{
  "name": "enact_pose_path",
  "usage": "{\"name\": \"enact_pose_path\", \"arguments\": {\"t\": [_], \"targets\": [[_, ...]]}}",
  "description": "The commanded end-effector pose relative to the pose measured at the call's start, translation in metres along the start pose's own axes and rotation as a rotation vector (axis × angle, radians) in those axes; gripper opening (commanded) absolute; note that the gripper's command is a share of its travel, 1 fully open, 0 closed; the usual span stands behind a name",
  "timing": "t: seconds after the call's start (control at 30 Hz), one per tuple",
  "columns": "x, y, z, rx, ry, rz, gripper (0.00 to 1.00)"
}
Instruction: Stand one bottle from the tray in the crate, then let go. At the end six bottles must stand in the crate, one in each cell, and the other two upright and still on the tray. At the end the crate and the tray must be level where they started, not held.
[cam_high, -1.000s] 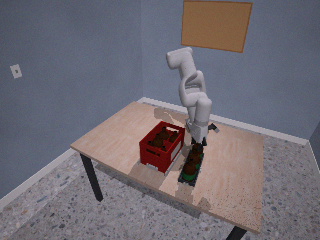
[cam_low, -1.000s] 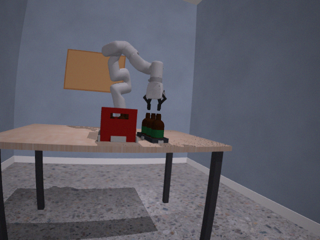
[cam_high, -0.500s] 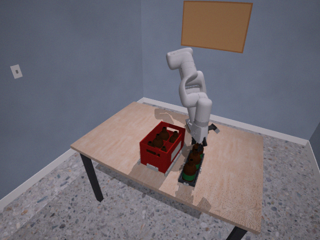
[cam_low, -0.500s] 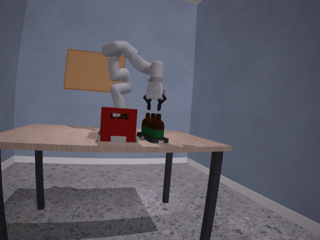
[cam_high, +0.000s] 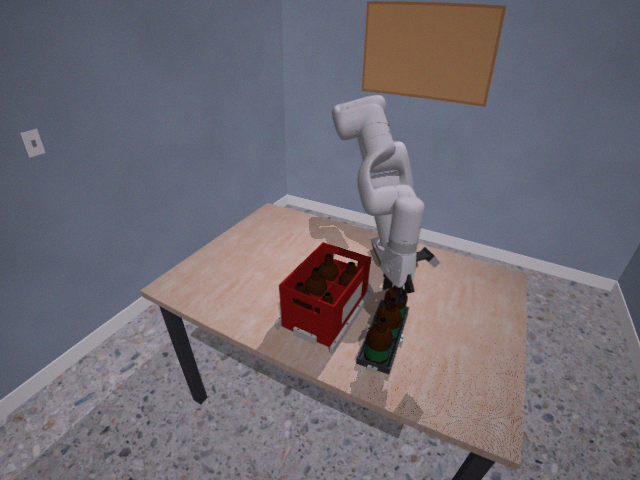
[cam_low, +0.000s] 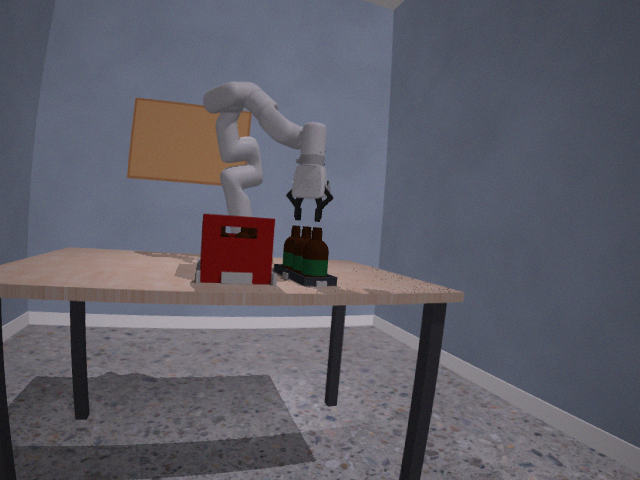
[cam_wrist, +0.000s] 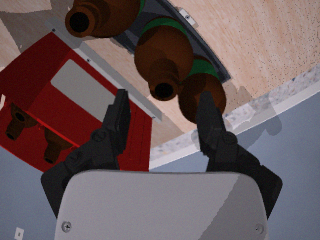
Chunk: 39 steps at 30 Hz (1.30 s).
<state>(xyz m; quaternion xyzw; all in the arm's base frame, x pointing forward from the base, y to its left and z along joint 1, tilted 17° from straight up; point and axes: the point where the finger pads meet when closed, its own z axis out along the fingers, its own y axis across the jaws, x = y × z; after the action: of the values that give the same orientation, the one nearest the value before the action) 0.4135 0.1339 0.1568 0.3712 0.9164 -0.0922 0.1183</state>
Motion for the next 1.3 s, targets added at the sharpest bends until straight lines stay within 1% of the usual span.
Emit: {"name": "enact_pose_path", "arguments": {"t": [0.0, 0.27, 1.27], "targets": [[0.000, 0.001, 0.000, -0.004, -0.002, 0.000, 0.65], [0.000, 0.001, 0.004, -0.004, -0.002, 0.000, 0.65], [0.000, 0.001, 0.034, -0.004, -0.002, 0.000, 0.65]]}}
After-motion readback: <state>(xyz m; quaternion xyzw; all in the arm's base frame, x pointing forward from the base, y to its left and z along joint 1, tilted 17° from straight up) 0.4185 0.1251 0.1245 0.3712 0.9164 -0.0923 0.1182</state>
